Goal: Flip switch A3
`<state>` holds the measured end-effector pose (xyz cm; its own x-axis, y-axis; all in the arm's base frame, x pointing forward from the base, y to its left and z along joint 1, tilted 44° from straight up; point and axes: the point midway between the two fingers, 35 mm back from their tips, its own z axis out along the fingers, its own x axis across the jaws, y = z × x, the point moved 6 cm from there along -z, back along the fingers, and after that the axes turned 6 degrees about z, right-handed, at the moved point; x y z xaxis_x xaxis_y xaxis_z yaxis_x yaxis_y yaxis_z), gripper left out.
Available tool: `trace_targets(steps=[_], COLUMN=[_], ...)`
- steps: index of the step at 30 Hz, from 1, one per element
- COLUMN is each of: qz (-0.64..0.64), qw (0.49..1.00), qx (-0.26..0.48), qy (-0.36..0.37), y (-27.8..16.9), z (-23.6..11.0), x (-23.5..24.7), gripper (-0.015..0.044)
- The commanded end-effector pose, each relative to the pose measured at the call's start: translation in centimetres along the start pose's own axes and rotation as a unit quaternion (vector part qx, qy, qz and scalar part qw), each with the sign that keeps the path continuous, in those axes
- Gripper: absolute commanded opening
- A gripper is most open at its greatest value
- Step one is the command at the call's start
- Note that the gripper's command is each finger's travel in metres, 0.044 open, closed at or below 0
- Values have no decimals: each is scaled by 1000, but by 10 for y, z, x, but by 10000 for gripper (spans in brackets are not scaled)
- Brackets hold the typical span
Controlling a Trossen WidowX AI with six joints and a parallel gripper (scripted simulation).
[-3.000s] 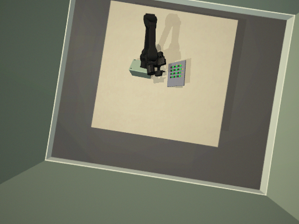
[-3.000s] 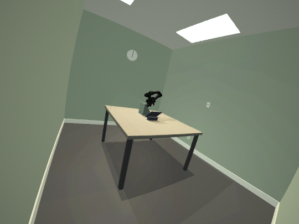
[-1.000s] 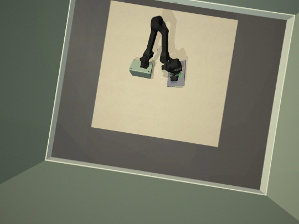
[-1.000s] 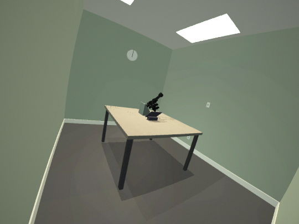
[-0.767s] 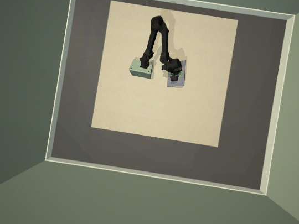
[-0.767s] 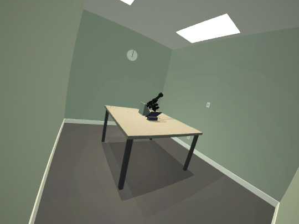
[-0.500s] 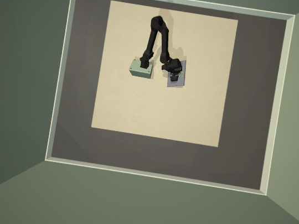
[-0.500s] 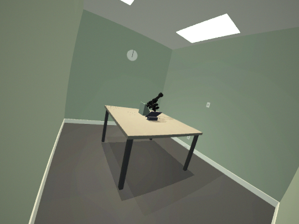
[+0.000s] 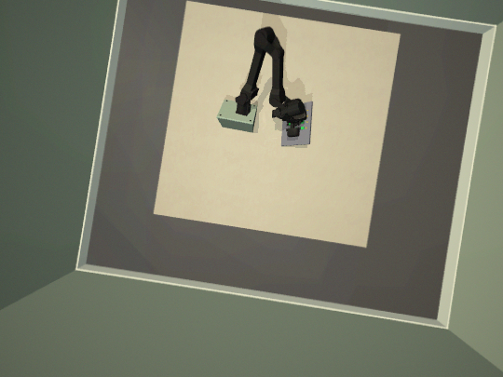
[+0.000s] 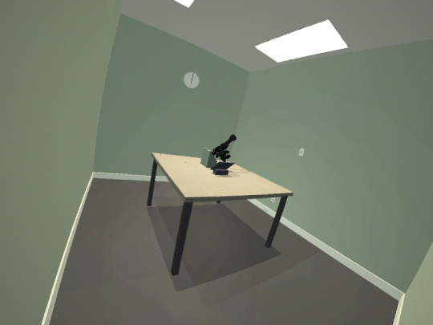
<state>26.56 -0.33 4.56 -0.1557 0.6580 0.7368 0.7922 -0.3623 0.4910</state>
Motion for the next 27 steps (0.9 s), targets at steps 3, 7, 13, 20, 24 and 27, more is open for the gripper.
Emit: trace_targets(steps=[3, 7, 13, 20, 24, 27], qz=[1, 1, 1, 1, 1, 1], qw=[1000, 1000, 1000, 1000, 1000, 1000], qx=[-1, -1, -1, -1, -1, -1], qy=[-3, -2, -2, -2, -2, -2], y=[0, 0, 0, 0, 0, 0], z=[1, 1, 2, 3, 4, 4], x=[0, 0, 0, 0, 0, 0], gripper=[0, 0, 0, 0, 0, 0])
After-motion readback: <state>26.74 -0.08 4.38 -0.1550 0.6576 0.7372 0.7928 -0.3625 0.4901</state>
